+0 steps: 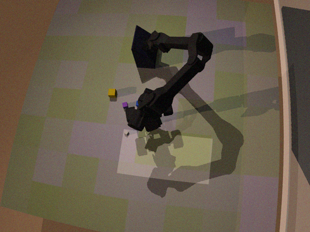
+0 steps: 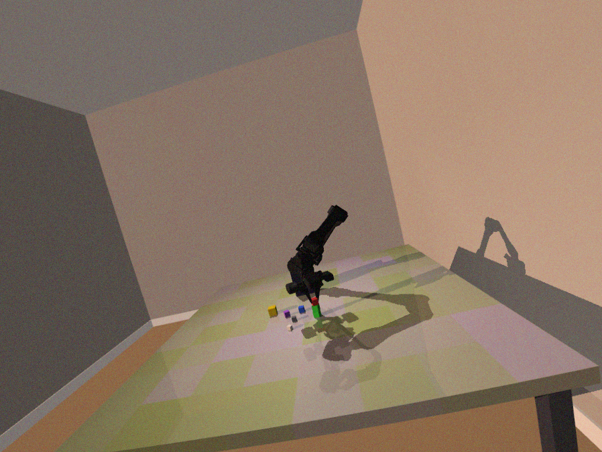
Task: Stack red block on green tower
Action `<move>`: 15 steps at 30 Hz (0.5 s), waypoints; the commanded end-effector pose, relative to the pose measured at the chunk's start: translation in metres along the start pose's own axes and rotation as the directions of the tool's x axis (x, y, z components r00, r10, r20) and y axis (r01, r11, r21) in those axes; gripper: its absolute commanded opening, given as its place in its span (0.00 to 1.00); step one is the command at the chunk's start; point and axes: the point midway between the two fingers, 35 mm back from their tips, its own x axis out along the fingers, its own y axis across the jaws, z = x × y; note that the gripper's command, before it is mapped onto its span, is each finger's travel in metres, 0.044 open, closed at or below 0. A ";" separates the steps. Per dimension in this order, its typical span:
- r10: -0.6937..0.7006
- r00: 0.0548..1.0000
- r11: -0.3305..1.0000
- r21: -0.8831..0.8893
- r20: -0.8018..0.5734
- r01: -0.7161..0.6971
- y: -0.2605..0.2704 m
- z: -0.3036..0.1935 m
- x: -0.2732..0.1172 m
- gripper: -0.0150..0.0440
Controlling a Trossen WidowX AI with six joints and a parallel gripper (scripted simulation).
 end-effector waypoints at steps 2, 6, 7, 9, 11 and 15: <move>0.000 1.000 1.000 0.000 0.000 0.000 0.000 0.000 0.000 0.34; 0.000 1.000 1.000 0.000 0.000 0.000 0.000 0.000 0.000 0.52; 0.000 1.000 1.000 0.000 0.000 0.000 0.000 0.000 0.000 0.57; 0.000 1.000 1.000 0.000 0.000 0.000 0.000 0.000 0.000 0.65; 0.000 1.000 1.000 0.000 0.000 0.000 0.000 0.000 0.000 0.74; 0.000 1.000 1.000 0.000 0.000 0.000 0.000 0.000 0.000 0.92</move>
